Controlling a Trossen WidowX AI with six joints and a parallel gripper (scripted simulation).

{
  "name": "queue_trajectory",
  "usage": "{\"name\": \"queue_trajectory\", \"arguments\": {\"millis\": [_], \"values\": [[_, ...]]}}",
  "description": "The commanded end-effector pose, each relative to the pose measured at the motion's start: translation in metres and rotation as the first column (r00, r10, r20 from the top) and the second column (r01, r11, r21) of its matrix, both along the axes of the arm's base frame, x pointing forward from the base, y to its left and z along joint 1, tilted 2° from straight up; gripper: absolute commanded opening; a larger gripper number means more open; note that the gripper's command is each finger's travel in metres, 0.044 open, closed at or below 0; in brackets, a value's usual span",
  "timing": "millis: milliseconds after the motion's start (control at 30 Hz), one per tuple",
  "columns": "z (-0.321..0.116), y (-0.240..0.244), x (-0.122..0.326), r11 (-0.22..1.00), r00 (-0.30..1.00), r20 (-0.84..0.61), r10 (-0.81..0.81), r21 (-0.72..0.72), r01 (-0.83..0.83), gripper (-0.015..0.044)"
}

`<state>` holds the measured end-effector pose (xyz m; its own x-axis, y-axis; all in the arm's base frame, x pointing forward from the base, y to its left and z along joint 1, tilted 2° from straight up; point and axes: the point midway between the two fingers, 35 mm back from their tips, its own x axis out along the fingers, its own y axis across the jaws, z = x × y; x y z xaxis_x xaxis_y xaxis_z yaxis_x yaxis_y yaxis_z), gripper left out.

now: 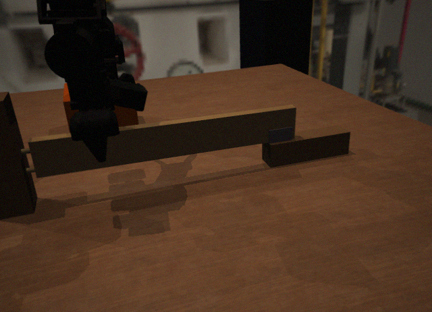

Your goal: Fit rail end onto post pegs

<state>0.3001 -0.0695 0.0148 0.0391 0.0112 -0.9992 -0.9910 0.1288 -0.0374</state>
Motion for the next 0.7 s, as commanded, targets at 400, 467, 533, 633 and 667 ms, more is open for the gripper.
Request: {"name": "queue_trajectory", "arguments": {"millis": [400, 467, 533, 633, 667], "values": [[0.0011, 0.0021, 0.0034, 1.000, 1.000, 0.012, -0.003, -0.002, 0.003, 0.0000], [0.0008, 0.0022, 0.0032, 1.000, 1.000, 0.012, -0.003, -0.002, 0.003, 0.0000], [0.0005, 0.0022, 0.0029, 1.000, 1.000, 0.012, -0.003, -0.002, 0.003, 0.0000], [0.0000, 0.0023, 0.0024, 1.000, 1.000, 0.012, -0.003, -0.002, 0.003, 0.0000], [-0.0002, 0.0023, 0.0022, 1.000, 1.000, 0.012, -0.003, -0.002, 0.003, 0.0000]]}}
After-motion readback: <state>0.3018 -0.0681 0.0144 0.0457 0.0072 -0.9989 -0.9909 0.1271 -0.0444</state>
